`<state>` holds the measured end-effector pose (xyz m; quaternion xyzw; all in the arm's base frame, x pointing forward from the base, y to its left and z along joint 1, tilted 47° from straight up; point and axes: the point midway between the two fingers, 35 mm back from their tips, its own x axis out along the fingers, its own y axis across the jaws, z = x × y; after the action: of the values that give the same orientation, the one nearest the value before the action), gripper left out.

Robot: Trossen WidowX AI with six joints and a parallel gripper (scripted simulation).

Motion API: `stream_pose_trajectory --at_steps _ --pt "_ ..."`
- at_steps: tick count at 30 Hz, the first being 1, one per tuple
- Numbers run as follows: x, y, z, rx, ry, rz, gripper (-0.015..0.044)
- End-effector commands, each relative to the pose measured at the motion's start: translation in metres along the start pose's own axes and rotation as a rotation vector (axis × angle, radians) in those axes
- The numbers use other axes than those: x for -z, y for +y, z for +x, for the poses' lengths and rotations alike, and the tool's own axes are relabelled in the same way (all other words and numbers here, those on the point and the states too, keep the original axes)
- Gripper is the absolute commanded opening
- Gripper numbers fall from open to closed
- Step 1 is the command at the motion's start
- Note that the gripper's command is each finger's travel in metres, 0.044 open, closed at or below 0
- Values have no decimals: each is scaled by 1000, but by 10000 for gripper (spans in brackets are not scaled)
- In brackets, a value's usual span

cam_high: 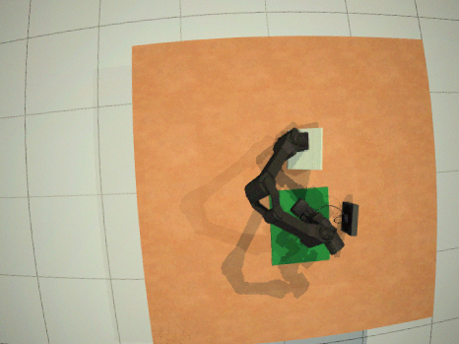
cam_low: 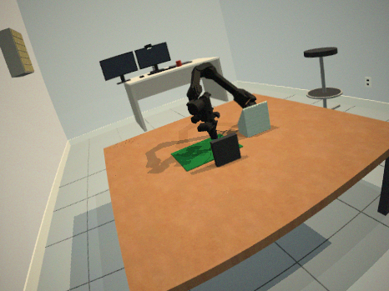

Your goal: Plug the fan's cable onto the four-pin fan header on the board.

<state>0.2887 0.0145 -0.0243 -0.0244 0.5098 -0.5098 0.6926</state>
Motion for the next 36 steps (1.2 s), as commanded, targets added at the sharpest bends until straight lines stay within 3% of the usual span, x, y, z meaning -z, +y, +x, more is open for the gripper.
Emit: stream_pose_trajectory --at_steps 1,12,17,36 --pt "-3 1 -1 -3 -1 -1 0" --pt "-5 0 -1 -3 -1 0 0" --pt "-5 0 21 -2 -2 0 0" --pt "-2 -1 21 -2 -2 -4 0"
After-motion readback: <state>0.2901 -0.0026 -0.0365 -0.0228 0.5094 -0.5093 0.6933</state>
